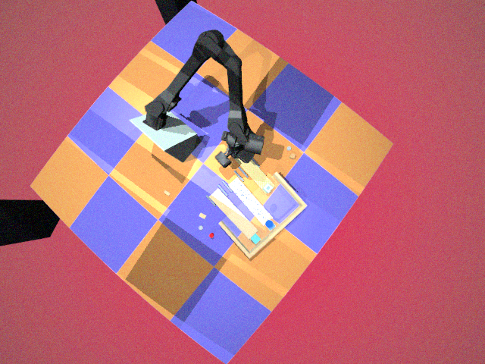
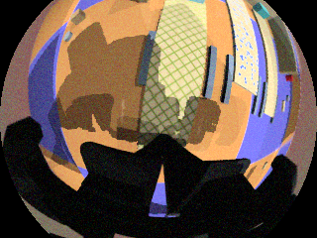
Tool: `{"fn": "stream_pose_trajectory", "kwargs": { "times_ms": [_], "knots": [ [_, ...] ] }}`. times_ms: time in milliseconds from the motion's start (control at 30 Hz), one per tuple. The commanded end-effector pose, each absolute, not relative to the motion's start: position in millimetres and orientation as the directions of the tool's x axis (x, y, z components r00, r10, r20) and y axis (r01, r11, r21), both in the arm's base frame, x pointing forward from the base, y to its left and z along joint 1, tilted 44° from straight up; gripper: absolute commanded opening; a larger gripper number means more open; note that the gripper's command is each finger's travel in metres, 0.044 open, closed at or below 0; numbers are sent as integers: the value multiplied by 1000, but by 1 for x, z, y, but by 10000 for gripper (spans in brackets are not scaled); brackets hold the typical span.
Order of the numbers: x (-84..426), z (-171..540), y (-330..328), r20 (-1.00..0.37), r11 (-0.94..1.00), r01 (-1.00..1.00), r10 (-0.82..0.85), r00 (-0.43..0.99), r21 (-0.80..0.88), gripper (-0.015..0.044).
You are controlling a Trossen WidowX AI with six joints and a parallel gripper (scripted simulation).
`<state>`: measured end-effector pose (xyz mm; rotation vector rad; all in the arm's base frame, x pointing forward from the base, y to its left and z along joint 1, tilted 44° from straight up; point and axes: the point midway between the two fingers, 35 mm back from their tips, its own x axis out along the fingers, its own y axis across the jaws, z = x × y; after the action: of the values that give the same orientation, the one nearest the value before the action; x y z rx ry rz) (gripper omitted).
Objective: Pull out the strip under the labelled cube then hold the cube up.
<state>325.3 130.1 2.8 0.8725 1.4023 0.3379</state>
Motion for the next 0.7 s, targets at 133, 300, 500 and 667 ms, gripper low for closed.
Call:
{"fn": "stream_pose_trajectory", "kwargs": {
  "times_ms": [133,300,500,667],
  "knots": [
    [308,0,138,-714,659,286,680,165,695,0],
    [301,1,140,-714,659,287,681,165,695,0],
    [292,2,143,-714,659,287,681,165,695,0],
    [285,2,145,-714,659,288,681,164,695,0]
  ]
}}
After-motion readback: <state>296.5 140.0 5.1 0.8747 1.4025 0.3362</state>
